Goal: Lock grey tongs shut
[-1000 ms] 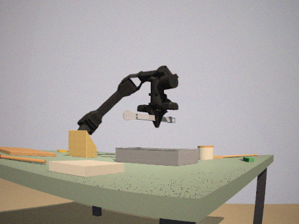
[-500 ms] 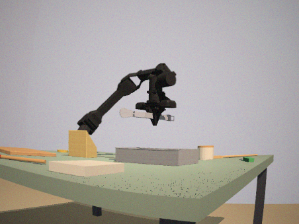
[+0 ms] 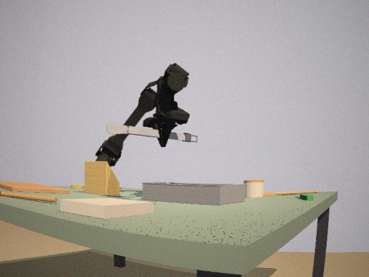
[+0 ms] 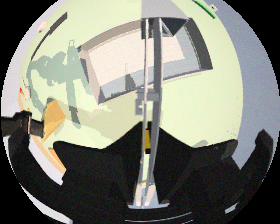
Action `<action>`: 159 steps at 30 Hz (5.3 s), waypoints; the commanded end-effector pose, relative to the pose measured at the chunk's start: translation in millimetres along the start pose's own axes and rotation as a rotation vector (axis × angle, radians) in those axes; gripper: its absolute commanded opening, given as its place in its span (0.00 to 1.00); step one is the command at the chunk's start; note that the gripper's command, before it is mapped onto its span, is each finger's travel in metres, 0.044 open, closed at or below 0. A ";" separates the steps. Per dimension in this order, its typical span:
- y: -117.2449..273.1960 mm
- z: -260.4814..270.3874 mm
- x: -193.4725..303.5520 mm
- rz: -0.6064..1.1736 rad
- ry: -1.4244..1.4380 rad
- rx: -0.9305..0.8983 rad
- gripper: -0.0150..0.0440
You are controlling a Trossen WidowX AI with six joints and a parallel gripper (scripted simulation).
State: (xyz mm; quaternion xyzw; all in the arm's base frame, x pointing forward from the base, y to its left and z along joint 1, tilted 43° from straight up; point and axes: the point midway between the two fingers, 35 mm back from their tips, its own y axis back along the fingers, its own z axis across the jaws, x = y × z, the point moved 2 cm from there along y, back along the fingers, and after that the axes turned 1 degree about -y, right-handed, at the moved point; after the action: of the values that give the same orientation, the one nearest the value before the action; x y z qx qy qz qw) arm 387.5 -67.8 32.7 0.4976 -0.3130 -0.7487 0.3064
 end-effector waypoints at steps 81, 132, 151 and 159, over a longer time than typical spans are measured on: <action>8.5 344.8 407.8 0.041 -0.975 -0.016 0.00; -29.5 377.3 386.7 0.998 -0.954 -0.644 0.00; -26.9 372.8 379.6 1.115 -0.929 -0.687 0.00; -26.9 372.8 379.6 1.115 -0.929 -0.687 0.00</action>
State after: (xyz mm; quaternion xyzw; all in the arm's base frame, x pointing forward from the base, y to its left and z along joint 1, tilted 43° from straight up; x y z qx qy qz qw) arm -86.8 -280.7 -85.0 -0.2111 -0.3601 -0.6756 0.6077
